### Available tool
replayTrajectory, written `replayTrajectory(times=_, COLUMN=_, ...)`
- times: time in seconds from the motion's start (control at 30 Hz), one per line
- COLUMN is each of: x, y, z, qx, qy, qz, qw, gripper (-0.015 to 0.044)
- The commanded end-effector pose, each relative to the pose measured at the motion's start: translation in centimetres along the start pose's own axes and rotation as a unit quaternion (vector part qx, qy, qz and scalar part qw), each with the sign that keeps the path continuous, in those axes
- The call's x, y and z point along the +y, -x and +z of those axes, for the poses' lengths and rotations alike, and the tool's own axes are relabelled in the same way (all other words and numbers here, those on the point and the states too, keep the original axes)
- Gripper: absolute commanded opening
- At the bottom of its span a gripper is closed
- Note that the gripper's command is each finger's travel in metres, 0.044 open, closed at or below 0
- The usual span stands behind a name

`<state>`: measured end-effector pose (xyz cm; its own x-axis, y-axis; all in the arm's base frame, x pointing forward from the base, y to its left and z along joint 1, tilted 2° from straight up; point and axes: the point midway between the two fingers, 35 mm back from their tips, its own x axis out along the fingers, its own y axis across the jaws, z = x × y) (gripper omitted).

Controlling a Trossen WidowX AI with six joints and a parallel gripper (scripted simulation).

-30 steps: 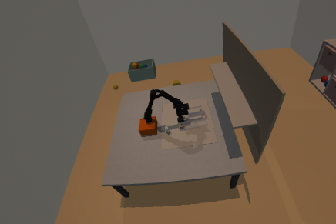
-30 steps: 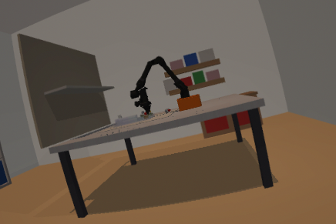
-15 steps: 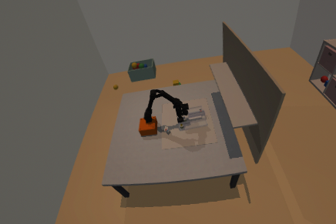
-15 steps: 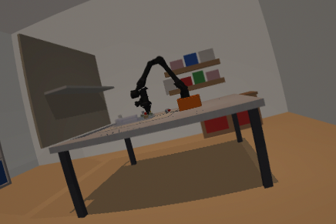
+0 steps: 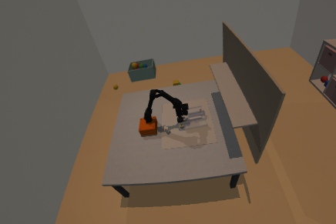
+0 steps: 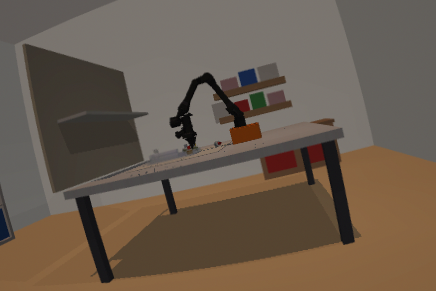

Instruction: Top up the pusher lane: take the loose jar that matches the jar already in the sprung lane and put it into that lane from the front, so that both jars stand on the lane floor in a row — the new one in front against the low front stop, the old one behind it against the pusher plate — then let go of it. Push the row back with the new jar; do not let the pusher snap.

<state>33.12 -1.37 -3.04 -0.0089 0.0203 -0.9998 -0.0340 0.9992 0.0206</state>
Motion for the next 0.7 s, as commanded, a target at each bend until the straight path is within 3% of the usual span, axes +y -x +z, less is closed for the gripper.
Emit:
replayTrajectory(times=0.0, x=0.0, y=0.0, z=0.0, qx=0.0, qy=0.0, qz=0.0, qw=1.0, gripper=0.0105)
replayTrajectory(times=0.27, x=0.0, y=0.0, z=0.0, qx=0.0, qy=0.0, qz=0.0, qw=1.0, gripper=0.0303)
replayTrajectory(times=0.67, x=0.0, y=2.0, z=0.0, qx=0.0, qy=0.0, qz=0.0, qw=1.0, gripper=0.0303)
